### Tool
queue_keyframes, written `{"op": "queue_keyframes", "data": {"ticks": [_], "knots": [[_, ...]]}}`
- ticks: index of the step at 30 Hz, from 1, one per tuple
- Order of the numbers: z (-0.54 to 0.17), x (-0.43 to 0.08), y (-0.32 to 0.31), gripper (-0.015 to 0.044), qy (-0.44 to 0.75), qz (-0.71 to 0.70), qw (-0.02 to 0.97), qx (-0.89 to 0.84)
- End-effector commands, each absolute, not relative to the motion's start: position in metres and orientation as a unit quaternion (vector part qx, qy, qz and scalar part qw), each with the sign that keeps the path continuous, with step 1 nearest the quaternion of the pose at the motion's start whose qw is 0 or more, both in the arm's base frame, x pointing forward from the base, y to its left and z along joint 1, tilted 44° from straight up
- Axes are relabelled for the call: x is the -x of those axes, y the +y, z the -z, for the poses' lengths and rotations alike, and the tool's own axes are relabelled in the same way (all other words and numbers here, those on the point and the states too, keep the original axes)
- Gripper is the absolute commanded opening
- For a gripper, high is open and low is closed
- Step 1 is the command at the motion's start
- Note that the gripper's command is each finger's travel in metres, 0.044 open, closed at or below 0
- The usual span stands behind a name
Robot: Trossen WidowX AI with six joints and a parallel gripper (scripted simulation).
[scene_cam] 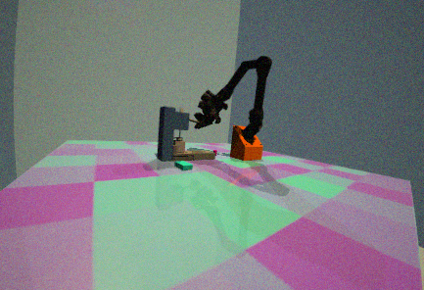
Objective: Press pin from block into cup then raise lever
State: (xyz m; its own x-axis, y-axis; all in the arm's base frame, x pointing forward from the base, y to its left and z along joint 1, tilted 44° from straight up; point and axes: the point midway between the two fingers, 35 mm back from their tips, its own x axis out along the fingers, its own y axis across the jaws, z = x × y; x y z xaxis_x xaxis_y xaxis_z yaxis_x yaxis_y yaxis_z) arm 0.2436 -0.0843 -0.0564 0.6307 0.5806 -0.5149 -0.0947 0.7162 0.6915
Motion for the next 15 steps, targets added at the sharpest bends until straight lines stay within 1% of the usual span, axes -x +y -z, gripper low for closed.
{"op": "queue_keyframes", "data": {"ticks": [1,15], "knots": [[0.0519,-0.2445,-0.0901,0.0000,0.375,-0.196,0.849,-0.315],[0.0470,-0.2444,-0.0946,0.0000,0.375,-0.196,0.849,-0.315]]}}
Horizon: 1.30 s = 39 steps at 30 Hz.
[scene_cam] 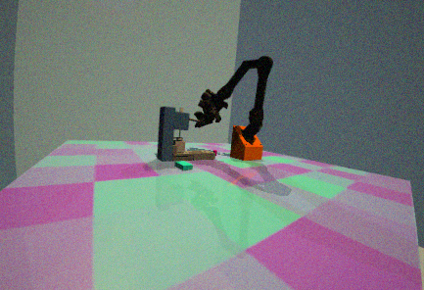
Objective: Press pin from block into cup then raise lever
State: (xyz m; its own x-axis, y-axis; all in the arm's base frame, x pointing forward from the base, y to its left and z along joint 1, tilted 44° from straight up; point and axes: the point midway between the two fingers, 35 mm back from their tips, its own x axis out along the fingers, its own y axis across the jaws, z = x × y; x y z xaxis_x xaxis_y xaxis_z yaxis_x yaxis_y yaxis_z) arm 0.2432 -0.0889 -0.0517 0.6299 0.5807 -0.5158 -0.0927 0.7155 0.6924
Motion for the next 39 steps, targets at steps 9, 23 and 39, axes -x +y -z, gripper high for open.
{"op": "queue_keyframes", "data": {"ticks": [9,23,39], "knots": [[0.044,-0.245,-0.098,0.0000,0.375,-0.196,0.849,-0.315],[0.038,-0.245,-0.103,0.0000,0.375,-0.196,0.849,-0.315],[0.031,-0.246,-0.109,0.0000,0.375,-0.196,0.849,-0.315]]}}
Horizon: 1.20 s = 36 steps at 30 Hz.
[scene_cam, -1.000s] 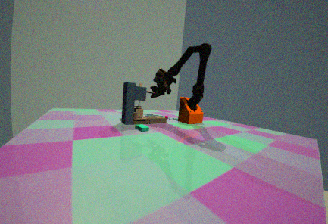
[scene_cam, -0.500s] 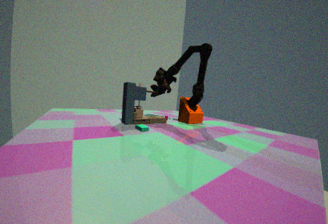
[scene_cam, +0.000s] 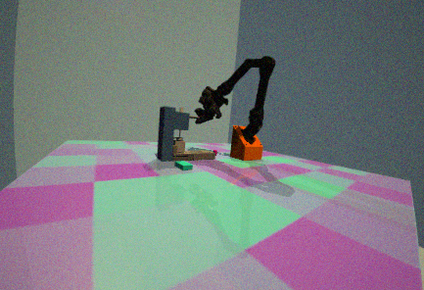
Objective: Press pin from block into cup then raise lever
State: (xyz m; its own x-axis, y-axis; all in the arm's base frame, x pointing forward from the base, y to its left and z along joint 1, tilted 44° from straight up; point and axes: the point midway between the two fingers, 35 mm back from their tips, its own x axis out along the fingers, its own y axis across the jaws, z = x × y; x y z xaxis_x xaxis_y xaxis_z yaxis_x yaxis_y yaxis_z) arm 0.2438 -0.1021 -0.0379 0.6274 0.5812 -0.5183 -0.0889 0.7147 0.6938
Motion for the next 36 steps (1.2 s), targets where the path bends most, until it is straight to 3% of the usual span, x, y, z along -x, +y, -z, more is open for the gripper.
{"op": "queue_keyframes", "data": {"ticks": [1,36], "knots": [[0.030,-0.246,-0.110,0.0000,0.375,-0.196,0.849,-0.315],[-0.007,-0.262,-0.143,0.0000,0.375,-0.196,0.849,-0.315]]}}
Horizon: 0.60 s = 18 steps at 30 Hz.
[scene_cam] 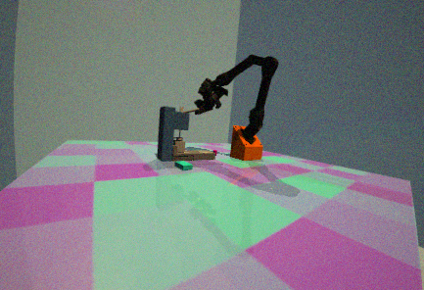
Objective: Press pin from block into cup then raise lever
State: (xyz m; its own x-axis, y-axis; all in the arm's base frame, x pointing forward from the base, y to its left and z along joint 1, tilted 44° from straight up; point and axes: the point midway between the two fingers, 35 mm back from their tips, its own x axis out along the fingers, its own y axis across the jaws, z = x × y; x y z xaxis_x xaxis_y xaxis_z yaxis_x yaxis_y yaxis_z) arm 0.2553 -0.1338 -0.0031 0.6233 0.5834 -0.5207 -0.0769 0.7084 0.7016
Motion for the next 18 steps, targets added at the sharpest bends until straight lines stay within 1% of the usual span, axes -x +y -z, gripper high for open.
{"op": "queue_keyframes", "data": {"ticks": [1,18], "knots": [[-0.008,-0.263,-0.144,0.0000,0.375,-0.196,0.849,-0.315],[-0.024,-0.276,-0.156,0.0000,0.375,-0.196,0.850,-0.315]]}}
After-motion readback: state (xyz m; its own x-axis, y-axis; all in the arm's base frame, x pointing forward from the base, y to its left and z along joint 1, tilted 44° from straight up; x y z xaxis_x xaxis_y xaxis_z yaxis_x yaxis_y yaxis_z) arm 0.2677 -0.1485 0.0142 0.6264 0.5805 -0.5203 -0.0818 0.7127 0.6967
